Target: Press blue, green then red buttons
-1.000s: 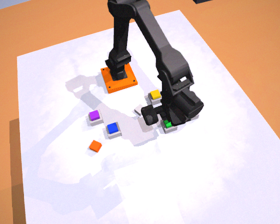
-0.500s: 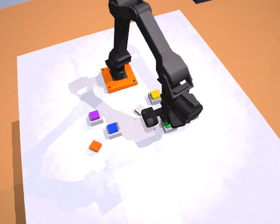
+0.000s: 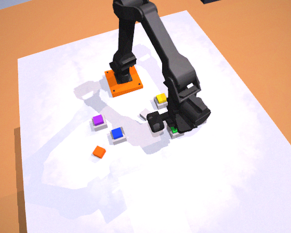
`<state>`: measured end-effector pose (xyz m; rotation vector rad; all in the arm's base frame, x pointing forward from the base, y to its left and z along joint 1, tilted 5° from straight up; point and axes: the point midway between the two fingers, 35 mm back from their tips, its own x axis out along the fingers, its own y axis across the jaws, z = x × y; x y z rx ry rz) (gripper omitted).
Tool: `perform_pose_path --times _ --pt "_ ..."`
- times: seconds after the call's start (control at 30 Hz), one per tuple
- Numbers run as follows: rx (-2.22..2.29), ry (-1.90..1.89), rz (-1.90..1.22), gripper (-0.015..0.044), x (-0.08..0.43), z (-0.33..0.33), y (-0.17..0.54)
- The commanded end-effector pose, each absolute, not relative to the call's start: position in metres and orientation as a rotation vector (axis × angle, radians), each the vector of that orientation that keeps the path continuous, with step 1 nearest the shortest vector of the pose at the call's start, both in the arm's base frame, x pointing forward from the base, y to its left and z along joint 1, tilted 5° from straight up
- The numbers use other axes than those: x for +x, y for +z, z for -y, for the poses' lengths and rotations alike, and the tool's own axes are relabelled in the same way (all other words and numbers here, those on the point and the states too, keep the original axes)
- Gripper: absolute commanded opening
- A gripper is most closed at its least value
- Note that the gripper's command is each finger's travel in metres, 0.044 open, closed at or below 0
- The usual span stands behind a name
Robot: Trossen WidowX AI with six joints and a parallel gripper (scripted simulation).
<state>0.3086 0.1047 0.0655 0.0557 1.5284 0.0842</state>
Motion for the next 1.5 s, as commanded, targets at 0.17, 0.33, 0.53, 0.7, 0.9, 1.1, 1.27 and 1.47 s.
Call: perform_pose_path --times 0.17,0.33,0.53,0.7,0.9,1.1,1.27,1.47 --pt "0.058 0.077 -1.534 0.002 0.306 -0.101 0.096" --pt "0.058 0.077 -1.533 0.002 0.306 -0.098 0.14" --pt "0.058 0.077 -1.533 0.002 0.304 -0.096 0.157" --pt "0.06 0.079 -1.534 0.002 0.3 -0.135 0.161" --pt "0.064 0.084 -1.535 0.002 0.286 -0.19 0.166" --pt "0.064 0.084 -1.535 0.002 0.288 -0.192 0.148" --pt "0.065 0.084 -1.535 0.002 0.289 -0.196 0.105" --pt "0.065 0.084 -1.535 0.002 0.289 -0.196 0.104"
